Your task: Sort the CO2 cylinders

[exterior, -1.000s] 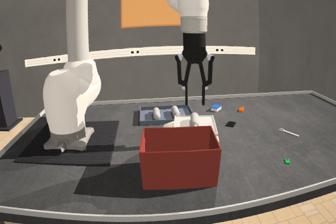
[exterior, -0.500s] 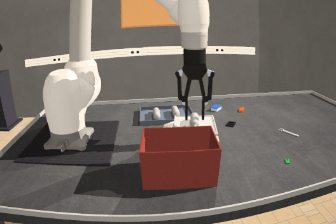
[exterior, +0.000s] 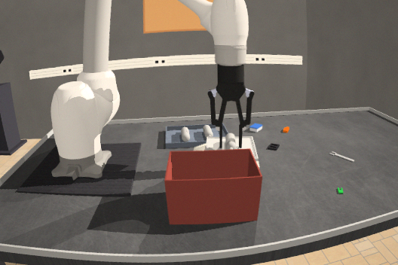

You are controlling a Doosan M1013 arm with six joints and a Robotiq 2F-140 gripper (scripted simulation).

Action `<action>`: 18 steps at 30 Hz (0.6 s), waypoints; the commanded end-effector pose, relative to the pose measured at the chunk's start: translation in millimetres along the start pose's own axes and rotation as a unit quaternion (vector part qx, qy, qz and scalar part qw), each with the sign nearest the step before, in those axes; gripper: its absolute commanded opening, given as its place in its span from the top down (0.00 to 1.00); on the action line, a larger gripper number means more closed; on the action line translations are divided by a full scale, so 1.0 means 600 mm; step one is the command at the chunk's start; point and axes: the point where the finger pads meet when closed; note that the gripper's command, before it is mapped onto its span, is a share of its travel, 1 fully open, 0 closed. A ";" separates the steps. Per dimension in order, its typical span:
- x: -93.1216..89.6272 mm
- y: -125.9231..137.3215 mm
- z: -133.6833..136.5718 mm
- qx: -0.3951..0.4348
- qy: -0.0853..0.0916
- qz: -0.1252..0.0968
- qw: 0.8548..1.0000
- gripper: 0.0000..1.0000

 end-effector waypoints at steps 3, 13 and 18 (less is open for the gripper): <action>0.001 0.000 0.001 0.000 0.001 0.000 1.000 0.60; 0.001 0.000 0.001 0.000 0.001 0.000 1.000 0.90; 0.004 0.000 0.001 0.000 0.001 0.000 1.000 0.90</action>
Point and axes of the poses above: the point where the finger pads meet when closed, its own x axis back along the fingers, its own z axis across the jaws, y = z × x, and after that the axes turned 7 degrees about -x, right-handed
